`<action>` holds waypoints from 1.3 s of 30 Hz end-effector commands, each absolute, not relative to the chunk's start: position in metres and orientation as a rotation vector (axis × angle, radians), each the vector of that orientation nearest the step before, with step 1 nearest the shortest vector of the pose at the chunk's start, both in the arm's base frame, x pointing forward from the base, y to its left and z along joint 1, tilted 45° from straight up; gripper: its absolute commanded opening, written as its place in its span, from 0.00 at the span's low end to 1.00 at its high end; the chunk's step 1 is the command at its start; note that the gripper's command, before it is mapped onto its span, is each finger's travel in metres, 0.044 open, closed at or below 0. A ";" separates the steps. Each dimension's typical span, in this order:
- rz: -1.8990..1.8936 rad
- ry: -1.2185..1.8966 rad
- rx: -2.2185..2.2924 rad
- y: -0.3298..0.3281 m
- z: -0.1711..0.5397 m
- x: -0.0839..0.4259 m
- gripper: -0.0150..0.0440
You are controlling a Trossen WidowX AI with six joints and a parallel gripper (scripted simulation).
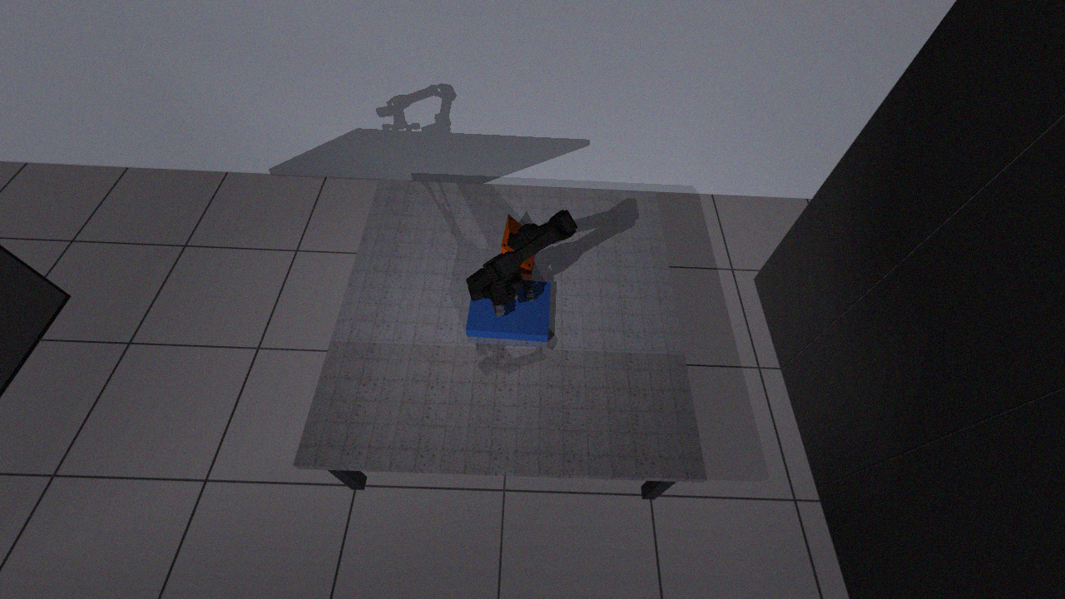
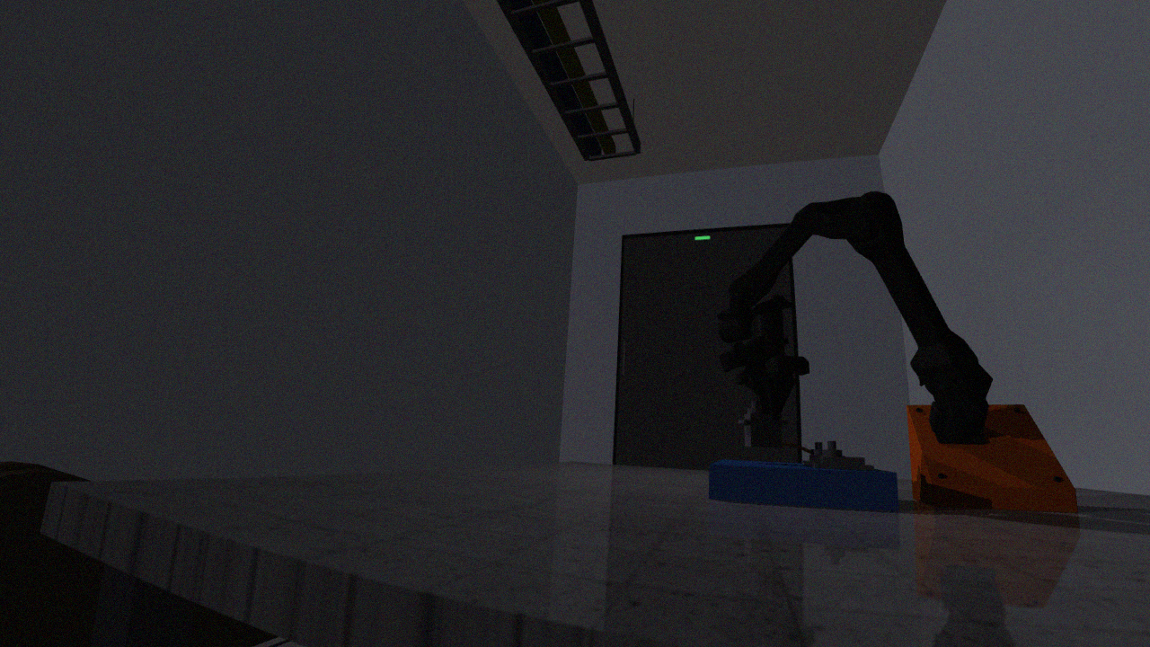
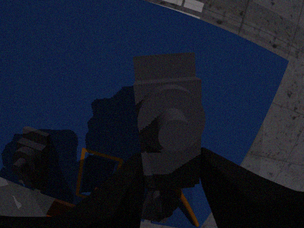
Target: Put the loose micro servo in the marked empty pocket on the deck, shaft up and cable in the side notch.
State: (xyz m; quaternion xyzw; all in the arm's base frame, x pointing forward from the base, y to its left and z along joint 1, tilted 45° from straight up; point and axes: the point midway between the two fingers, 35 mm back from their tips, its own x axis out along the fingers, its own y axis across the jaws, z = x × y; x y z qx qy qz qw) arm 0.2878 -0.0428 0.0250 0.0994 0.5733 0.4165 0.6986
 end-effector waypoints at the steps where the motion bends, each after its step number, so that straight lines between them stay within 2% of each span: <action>1: 0.925 1.274 0.235 -0.029 0.040 0.284 0.25; 7: 0.926 1.273 0.237 -0.012 0.057 0.282 0.25; 29: 0.679 1.442 0.531 -0.012 0.057 0.281 0.25; 39: 0.679 1.445 0.532 -0.015 0.054 0.244 0.25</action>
